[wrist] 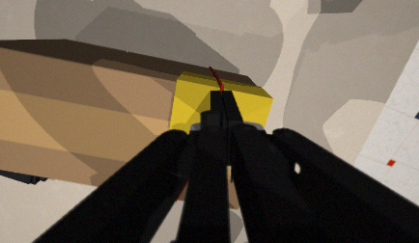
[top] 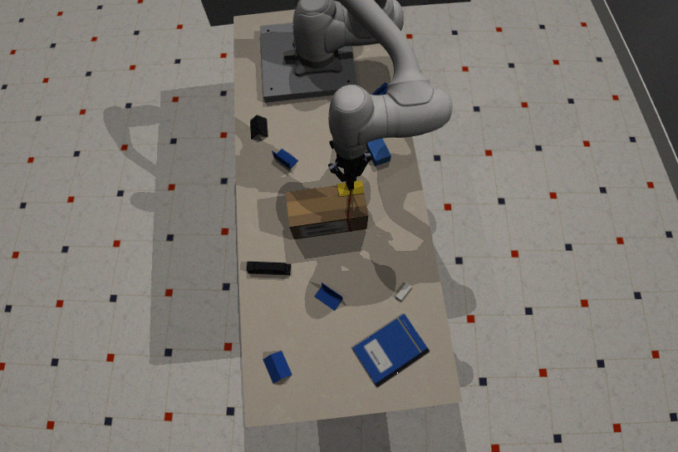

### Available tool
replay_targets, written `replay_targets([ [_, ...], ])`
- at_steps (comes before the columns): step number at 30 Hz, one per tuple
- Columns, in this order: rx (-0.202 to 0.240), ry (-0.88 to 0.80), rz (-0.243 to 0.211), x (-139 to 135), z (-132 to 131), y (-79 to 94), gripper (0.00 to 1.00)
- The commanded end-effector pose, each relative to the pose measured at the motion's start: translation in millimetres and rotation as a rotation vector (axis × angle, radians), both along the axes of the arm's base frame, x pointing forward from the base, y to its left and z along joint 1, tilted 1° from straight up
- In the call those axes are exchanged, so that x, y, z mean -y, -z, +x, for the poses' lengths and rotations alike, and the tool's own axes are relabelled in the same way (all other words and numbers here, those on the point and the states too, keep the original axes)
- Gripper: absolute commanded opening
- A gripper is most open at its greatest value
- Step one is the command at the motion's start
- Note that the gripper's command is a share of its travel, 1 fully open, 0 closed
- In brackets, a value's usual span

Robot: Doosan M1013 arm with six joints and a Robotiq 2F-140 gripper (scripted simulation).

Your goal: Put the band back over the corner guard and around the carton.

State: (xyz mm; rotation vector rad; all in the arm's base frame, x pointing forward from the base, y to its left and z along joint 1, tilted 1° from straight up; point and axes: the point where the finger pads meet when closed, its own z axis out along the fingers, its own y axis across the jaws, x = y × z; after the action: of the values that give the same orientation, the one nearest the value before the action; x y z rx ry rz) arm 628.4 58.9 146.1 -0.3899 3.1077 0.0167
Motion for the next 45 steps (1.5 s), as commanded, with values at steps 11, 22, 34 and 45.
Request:
replay_targets([
  [11, 0.002, 0.009, 0.004, -2.2, 0.6, 1.6, 0.18],
  [22, 0.002, 0.009, 0.004, -2.2, 0.6, 1.6, 0.18],
  [34, 0.002, 0.009, 0.004, -2.2, 0.6, 1.6, 0.18],
  [45, 0.002, 0.009, 0.004, -2.2, 0.5, 0.4, 0.18],
])
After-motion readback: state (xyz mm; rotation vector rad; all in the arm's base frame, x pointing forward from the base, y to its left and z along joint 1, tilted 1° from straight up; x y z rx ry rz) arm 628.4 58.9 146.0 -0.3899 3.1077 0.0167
